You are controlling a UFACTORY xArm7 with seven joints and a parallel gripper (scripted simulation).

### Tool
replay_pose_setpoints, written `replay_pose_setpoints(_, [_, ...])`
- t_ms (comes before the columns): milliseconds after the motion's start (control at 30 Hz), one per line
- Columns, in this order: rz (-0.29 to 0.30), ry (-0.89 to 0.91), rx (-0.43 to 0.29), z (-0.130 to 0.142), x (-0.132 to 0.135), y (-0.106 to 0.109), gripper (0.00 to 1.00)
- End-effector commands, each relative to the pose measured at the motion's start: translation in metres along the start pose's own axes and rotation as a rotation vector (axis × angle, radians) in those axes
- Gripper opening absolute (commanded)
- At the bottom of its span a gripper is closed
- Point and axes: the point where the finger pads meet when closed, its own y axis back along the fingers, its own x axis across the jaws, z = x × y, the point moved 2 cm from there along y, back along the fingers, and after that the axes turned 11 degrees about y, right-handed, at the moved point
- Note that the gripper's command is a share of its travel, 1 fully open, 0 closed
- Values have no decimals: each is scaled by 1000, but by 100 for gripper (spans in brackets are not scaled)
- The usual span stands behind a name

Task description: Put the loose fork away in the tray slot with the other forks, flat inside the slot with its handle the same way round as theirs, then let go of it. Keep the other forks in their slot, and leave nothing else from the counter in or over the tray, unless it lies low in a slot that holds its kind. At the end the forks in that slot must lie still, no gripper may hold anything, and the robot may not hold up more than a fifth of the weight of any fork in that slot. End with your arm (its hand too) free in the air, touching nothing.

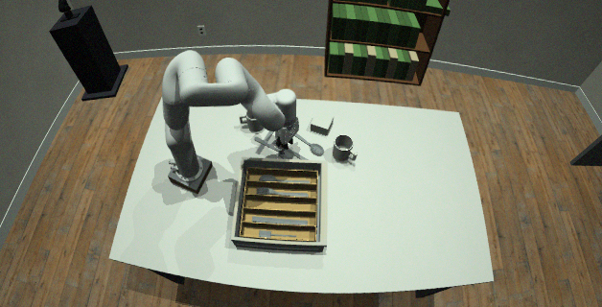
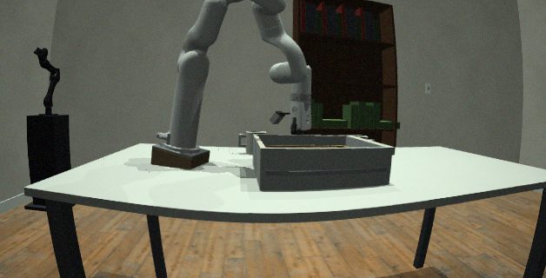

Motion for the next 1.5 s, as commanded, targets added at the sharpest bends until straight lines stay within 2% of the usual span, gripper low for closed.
replay_pose_setpoints(0, [3, 0, -3, 1, 1, -2, 28])
replay_pose_setpoints(1467, [3, 0, -3, 2, 2, -7, 28])
